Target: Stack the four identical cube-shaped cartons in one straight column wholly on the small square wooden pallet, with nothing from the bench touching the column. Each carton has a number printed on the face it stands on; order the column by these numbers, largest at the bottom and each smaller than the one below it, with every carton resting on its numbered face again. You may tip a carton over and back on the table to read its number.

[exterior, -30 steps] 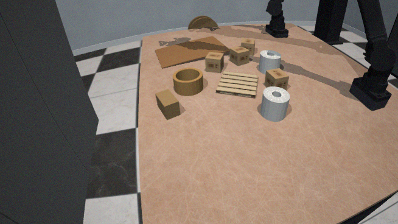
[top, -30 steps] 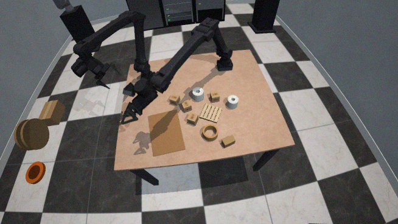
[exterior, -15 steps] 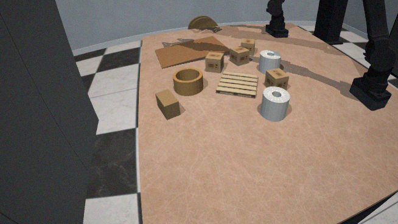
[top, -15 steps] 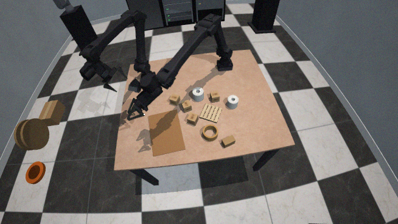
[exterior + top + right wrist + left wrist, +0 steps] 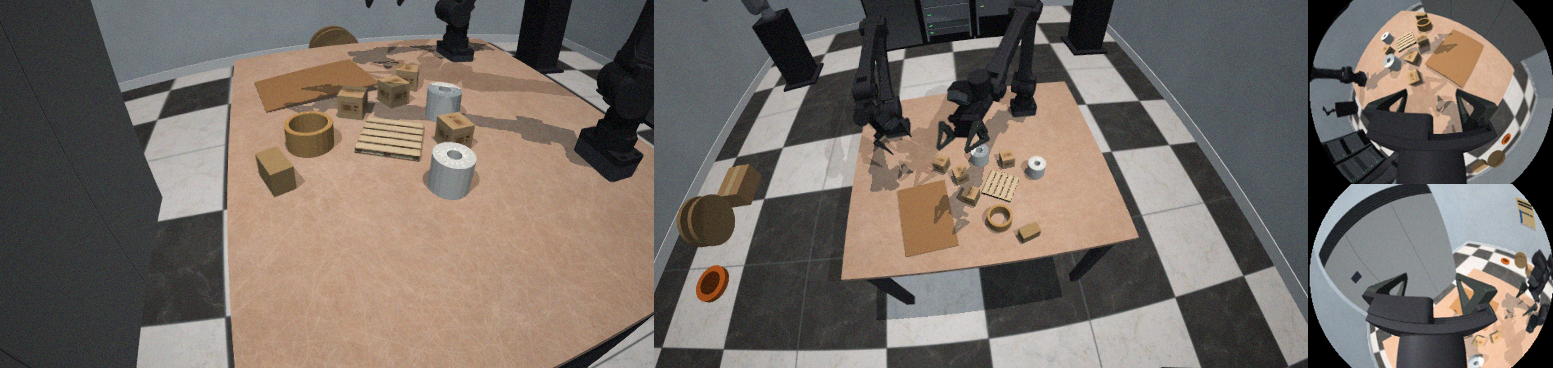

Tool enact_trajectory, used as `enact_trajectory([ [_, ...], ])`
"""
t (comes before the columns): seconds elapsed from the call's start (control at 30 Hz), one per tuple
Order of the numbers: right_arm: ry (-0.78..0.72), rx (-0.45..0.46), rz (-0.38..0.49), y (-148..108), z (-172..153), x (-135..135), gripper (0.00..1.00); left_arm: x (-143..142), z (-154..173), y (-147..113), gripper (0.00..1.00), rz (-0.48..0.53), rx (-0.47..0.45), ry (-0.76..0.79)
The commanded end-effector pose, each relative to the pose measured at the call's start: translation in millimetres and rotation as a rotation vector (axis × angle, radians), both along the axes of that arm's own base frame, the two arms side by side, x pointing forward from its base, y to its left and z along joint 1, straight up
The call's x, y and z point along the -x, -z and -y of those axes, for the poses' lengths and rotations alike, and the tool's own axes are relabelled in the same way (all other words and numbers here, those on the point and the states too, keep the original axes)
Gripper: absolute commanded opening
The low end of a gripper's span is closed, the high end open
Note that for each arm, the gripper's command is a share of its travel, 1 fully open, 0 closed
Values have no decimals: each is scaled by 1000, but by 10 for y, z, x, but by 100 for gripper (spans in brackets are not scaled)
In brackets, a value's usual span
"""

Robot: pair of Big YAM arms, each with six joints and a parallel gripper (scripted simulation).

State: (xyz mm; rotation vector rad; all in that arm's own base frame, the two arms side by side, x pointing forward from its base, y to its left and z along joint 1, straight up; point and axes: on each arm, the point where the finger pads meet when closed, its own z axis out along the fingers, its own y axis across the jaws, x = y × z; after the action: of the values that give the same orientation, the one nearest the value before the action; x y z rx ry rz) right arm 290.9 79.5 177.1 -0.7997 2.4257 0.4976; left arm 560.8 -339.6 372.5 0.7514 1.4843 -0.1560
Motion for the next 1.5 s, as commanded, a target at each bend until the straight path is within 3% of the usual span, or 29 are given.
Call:
enact_trajectory([
  [0.0, 100, -15, 16, 163, -379, 6, 100, 153, -941, -354, 100, -21, 165, -143],
  [0.2, 80, 57, 20, 631, -809, 139, 100, 322, -2171, -745, 100, -34, 292, -365],
  [0.3, 78, 54, 48, 553, -904, 73, 100, 253, -2315, -818, 100, -35, 307, -394],
  [0.33, 74, 66, 55, 620, -978, 96, 100, 276, -2524, -1077, 100, -7, 338, -427],
  [0.37, 69, 91, 39, 806, -995, 201, 100, 307, -2706, -1140, 100, -6, 354, -459],
  [0.43, 64, 108, 48, 888, -1080, 231, 100, 439, -2962, -1350, 100, 19, 384, -496],
  [0.53, 57, 116, 83, 869, -1246, 181, 100, 499, -3267, -1467, 100, 24, 406, -549],
  [0.57, 55, 122, 86, 891, -1267, 188, 100, 410, -3324, -1361, 100, 0, 402, -564],
  [0.7, 36, 144, 100, 937, -1305, 201, 100, 429, -3443, -1409, 100, 9, 390, -584],
  [1.07, 45, 135, 111, 888, -1282, 175, 100, 429, -3390, -1410, 100, 8, 389, -575],
  [1.1, 37, 132, 126, 784, -1328, 111, 89, 429, -3390, -1413, 100, 8, 389, -575],
  [1.13, 23, 151, 133, 791, -1292, 89, 79, 429, -3390, -1413, 100, 8, 389, -575],
  [1.3, -167, 298, 76, 954, -1228, 129, 79, 429, -3390, -1413, 100, 8, 389, -575],
  [1.33, -222, 331, 49, 987, -1213, 134, 79, 426, -3391, -1258, 100, -7, 384, -579],
  [1.47, -297, 369, 3, 1030, -1191, 142, 79, 426, -3391, -1258, 100, -7, 384, -579],
])
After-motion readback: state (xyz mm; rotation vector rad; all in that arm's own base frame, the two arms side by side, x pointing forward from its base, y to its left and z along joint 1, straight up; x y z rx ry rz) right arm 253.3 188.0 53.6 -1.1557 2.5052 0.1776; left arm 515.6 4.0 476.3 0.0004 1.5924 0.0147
